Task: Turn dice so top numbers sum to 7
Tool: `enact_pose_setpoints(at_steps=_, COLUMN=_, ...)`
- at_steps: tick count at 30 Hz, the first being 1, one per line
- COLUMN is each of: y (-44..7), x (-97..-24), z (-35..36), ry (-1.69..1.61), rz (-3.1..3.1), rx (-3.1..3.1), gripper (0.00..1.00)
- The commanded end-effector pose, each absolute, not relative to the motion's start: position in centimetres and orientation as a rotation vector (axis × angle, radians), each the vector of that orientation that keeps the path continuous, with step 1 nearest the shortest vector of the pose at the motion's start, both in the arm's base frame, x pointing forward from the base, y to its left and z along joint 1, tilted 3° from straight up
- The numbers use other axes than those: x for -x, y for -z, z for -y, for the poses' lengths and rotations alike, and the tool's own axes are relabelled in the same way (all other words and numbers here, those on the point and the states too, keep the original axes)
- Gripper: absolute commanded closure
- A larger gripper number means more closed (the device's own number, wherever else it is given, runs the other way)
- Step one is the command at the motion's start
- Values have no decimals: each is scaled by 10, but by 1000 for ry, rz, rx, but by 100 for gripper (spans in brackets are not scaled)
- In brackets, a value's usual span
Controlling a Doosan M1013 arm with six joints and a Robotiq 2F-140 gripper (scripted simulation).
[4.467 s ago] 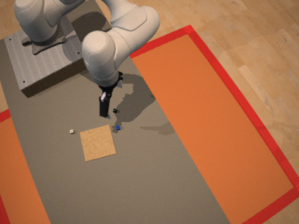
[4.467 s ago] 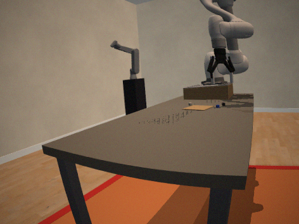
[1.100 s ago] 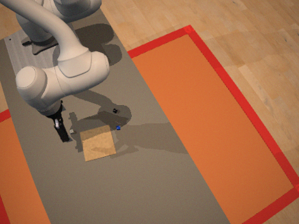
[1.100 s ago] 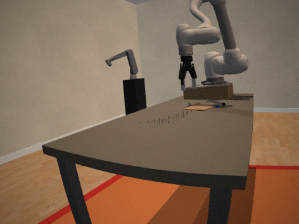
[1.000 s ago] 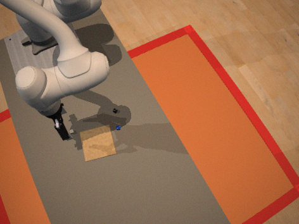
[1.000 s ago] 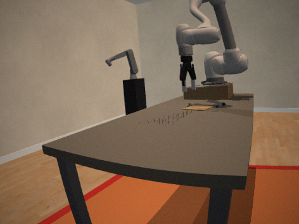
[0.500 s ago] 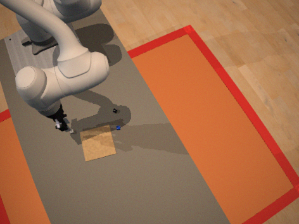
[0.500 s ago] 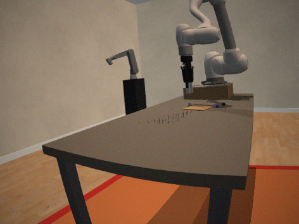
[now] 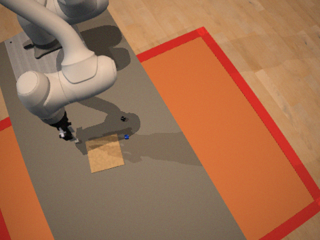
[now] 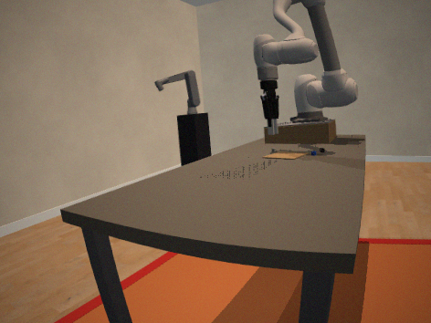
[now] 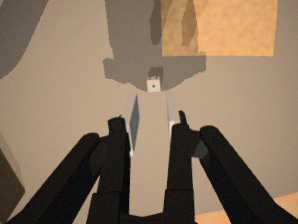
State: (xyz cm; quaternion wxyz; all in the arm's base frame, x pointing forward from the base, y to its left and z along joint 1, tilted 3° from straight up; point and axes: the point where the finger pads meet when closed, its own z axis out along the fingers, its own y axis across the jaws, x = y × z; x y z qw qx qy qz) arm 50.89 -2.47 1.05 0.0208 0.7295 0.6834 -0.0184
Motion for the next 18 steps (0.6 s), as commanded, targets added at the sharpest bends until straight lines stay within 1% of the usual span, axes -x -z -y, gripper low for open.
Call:
enact_pose_setpoints(at_steps=1, y=-11, x=-509, z=25, ry=57, rz=-2119, rx=-2262, gripper=81)
enact_pose_setpoints(at_steps=18, y=-4, x=-509, z=25, ry=56, rz=-2120, rx=-2262, gripper=81)
